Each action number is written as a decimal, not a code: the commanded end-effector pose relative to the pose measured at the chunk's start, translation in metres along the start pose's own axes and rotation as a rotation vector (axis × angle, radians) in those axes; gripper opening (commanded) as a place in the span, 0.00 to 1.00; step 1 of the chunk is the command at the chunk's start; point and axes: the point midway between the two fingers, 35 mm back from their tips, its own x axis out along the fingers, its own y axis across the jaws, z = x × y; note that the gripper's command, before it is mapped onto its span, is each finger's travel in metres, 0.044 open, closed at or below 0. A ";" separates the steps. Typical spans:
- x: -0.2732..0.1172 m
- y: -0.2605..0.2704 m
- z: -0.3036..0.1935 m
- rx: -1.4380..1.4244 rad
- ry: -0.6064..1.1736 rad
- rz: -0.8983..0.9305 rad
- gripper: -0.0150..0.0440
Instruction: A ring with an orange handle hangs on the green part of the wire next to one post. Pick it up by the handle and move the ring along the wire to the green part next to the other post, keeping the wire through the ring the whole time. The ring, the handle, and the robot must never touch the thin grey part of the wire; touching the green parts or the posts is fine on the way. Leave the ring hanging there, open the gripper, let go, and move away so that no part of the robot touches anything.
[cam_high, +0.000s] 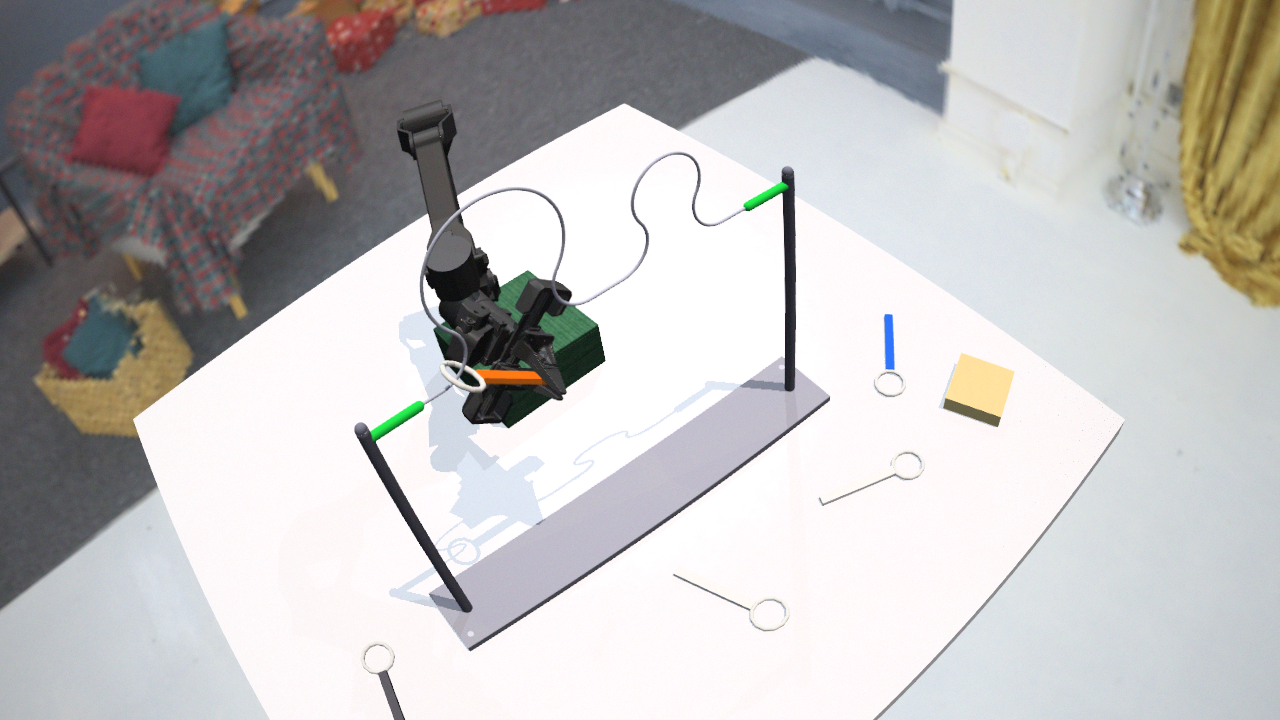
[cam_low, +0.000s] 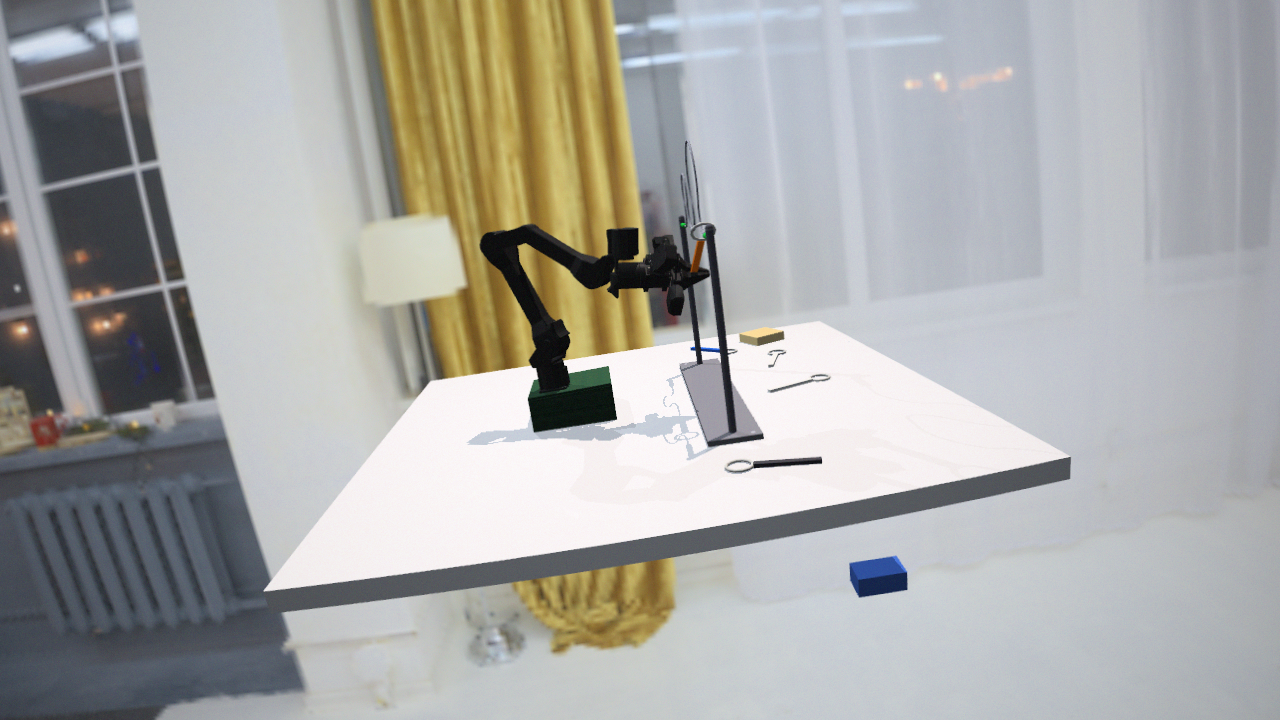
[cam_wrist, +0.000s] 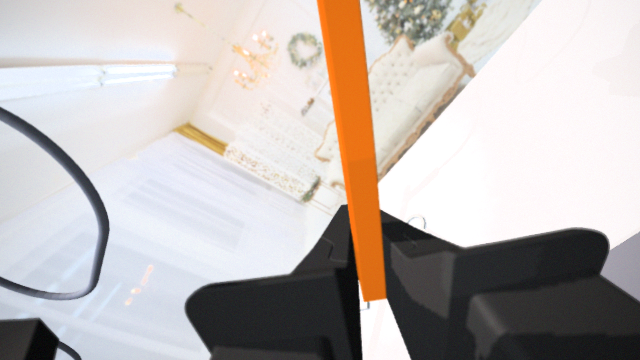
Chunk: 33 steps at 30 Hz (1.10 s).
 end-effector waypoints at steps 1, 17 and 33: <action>-0.007 0.014 0.003 0.051 0.032 0.019 0.00; -0.030 0.052 0.012 0.274 0.196 0.078 0.00; -0.053 0.086 0.033 0.512 0.349 0.179 0.00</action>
